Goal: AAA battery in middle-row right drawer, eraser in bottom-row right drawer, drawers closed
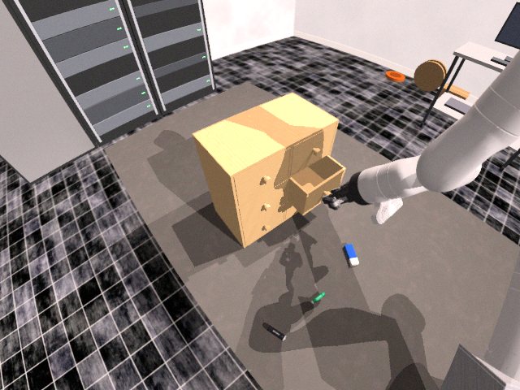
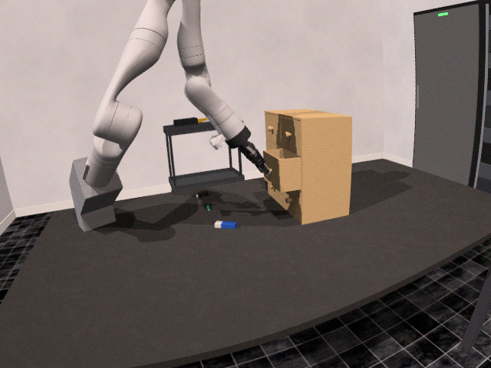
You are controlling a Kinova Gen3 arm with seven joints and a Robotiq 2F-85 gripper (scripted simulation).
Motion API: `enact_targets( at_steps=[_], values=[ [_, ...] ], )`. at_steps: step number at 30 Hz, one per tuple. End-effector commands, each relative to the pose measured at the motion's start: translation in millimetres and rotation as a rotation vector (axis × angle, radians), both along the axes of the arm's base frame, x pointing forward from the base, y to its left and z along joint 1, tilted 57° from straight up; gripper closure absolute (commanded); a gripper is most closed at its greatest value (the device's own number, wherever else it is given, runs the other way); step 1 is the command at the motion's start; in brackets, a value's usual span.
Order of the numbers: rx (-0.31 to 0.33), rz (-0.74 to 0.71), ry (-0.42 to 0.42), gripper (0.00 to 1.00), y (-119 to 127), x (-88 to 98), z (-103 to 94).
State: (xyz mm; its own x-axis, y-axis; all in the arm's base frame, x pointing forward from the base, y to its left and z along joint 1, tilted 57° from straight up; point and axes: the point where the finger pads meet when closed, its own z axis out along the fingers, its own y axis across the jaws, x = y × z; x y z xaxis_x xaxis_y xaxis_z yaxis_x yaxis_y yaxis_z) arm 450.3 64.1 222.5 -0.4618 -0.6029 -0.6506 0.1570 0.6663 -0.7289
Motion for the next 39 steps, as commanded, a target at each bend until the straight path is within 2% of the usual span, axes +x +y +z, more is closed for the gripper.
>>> enact_targets(
  at_steps=[1,5,7,12,24,32,39],
  values=[
    [0.005,0.000,-0.007,0.67,-1,-6.7,-1.9],
    [0.019,0.002,-0.014,0.67,-3,-23.5,-9.6],
    [0.019,0.002,-0.014,0.67,-3,-23.5,-9.6],
    [0.009,0.004,-0.009,0.67,-8,-41.3,-18.0],
    [0.004,0.006,-0.008,0.67,-9,-53.8,-21.0],
    [-0.002,-0.009,0.004,0.67,-6,-83.6,-30.9],
    [-0.001,-0.022,-0.003,0.67,-6,-95.1,-30.7]
  ],
)
